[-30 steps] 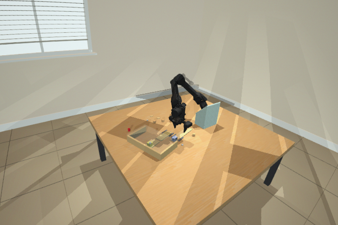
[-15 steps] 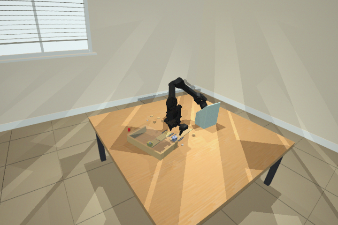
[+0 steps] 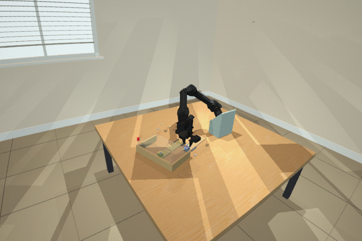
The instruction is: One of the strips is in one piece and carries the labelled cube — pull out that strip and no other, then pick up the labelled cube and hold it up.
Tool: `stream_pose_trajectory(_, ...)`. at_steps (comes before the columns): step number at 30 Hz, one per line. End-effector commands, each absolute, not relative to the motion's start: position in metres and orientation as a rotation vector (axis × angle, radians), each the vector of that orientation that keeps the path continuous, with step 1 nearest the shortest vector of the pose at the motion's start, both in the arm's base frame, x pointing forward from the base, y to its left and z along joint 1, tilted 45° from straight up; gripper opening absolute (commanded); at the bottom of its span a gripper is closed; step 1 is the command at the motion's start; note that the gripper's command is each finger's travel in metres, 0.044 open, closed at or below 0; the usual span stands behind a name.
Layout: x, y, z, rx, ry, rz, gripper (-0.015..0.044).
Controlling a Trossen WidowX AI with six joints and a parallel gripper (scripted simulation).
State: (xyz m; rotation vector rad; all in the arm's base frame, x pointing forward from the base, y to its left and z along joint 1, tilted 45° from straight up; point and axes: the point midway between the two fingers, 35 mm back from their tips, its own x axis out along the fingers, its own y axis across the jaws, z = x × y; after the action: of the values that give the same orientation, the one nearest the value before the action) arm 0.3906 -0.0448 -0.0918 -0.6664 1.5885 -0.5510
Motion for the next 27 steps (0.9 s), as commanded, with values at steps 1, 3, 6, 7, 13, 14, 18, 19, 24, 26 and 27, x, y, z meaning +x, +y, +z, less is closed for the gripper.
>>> stream_pose_trajectory(1,0.390,-0.049,-0.096,-0.673,1.590,-0.550,0.0250)
stream_pose_trajectory(3,0.390,-0.051,-0.099,-0.673,1.590,-0.550,0.0250)
stream_pose_trajectory(6,0.389,-0.055,-0.102,-0.673,1.590,-0.550,0.0250)
stream_pose_trajectory(7,0.389,-0.056,-0.103,-0.673,1.590,-0.550,0.0250)
stream_pose_trajectory(13,0.388,-0.063,-0.110,-0.674,1.590,-0.551,0.0250)
stream_pose_trajectory(14,0.388,-0.064,-0.111,-0.674,1.590,-0.551,0.0250)
stream_pose_trajectory(18,0.387,-0.069,-0.116,-0.674,1.590,-0.552,0.0250)
stream_pose_trajectory(19,0.387,-0.070,-0.117,-0.675,1.590,-0.552,0.0250)
stream_pose_trajectory(24,0.387,-0.070,-0.117,-0.668,1.589,-0.553,0.0197)
stream_pose_trajectory(26,0.387,-0.070,-0.117,-0.668,1.589,-0.553,0.0145)
stream_pose_trajectory(27,0.387,-0.070,-0.117,-0.668,1.589,-0.553,0.0138)
